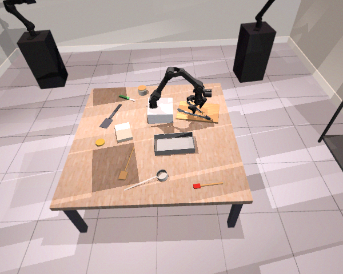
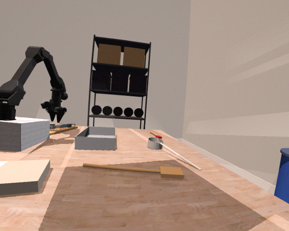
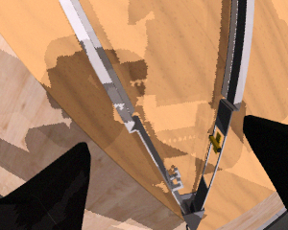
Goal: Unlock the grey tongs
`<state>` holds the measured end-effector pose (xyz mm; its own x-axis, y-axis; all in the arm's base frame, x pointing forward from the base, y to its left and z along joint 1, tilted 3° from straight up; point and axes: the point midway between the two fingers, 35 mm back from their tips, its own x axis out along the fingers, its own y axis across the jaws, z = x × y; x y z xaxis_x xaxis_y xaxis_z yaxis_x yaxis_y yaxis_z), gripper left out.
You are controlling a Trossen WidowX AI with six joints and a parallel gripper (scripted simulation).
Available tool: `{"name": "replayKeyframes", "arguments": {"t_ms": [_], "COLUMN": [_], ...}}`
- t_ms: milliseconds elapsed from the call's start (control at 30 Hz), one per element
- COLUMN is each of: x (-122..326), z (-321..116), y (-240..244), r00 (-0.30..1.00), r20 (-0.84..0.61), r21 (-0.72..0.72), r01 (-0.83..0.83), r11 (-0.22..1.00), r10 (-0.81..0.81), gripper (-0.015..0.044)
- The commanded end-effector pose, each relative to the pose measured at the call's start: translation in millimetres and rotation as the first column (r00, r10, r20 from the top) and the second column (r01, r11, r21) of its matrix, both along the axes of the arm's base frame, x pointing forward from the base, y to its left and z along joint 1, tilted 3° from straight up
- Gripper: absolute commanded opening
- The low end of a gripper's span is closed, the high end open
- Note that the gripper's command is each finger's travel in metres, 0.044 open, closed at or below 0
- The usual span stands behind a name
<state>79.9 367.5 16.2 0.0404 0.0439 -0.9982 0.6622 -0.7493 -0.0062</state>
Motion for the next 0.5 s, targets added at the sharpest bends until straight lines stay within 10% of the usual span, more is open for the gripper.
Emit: {"name": "replayKeyframes", "arguments": {"t_ms": [0,467], "x": [-7,-31], "z": [31,86], "y": [-23,-128], "r00": [1.000,1.000], "r20": [0.001,-0.001], "r21": [0.019,0.018], "r01": [0.001,-0.001], "r11": [1.000,1.000], "r10": [-0.001,0.001], "gripper": [0.0440,0.0440]}}
